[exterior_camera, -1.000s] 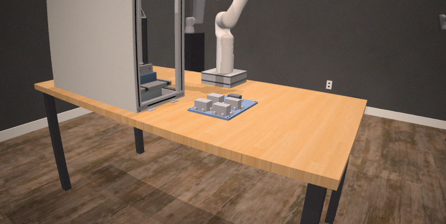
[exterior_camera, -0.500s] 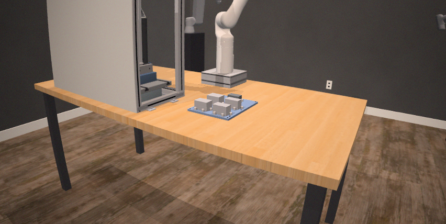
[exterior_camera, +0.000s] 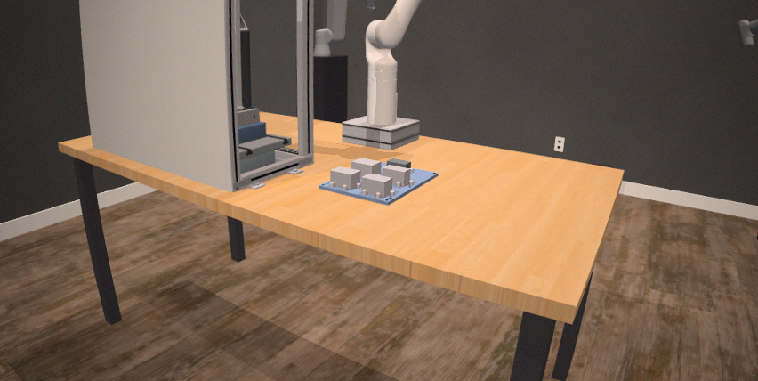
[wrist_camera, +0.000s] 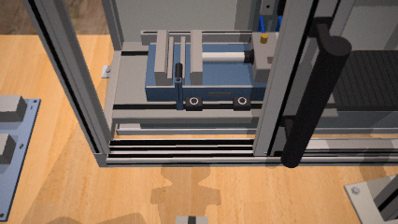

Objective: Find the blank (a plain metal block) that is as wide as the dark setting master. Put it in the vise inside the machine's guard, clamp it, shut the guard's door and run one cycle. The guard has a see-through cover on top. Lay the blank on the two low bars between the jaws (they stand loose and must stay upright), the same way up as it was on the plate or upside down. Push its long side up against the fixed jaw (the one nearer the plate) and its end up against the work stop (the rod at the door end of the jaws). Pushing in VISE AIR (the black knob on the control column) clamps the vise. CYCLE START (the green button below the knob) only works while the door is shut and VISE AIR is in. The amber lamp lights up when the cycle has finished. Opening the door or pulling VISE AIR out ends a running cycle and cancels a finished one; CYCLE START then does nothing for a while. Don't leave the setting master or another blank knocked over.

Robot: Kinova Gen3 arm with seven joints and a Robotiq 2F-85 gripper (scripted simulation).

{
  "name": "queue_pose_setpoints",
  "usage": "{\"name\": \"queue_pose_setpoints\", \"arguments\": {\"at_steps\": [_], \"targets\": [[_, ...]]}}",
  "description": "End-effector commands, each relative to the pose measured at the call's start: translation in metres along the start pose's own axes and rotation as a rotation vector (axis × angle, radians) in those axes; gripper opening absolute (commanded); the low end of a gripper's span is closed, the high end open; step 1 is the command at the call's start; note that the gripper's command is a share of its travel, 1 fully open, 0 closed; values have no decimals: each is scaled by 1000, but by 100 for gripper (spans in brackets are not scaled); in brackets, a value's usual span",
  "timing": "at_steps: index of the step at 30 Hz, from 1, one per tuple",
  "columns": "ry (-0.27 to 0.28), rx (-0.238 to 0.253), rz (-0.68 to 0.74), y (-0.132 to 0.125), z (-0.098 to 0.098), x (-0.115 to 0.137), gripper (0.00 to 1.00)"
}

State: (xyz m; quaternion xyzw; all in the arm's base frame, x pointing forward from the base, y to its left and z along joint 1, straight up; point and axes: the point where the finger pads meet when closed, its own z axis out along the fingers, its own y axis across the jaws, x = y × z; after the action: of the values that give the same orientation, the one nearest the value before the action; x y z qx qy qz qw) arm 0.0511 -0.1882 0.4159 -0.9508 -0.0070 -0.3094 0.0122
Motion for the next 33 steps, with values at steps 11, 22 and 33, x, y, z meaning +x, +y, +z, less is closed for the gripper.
{"name": "queue_pose_setpoints", "arguments": {"at_steps": [11,22,33], "targets": [[-6,5,-5,0,0,-1,10],[-230,-4,-8,-42,20,17,10],[-403,-6,-21,-75,37,34,10]]}}
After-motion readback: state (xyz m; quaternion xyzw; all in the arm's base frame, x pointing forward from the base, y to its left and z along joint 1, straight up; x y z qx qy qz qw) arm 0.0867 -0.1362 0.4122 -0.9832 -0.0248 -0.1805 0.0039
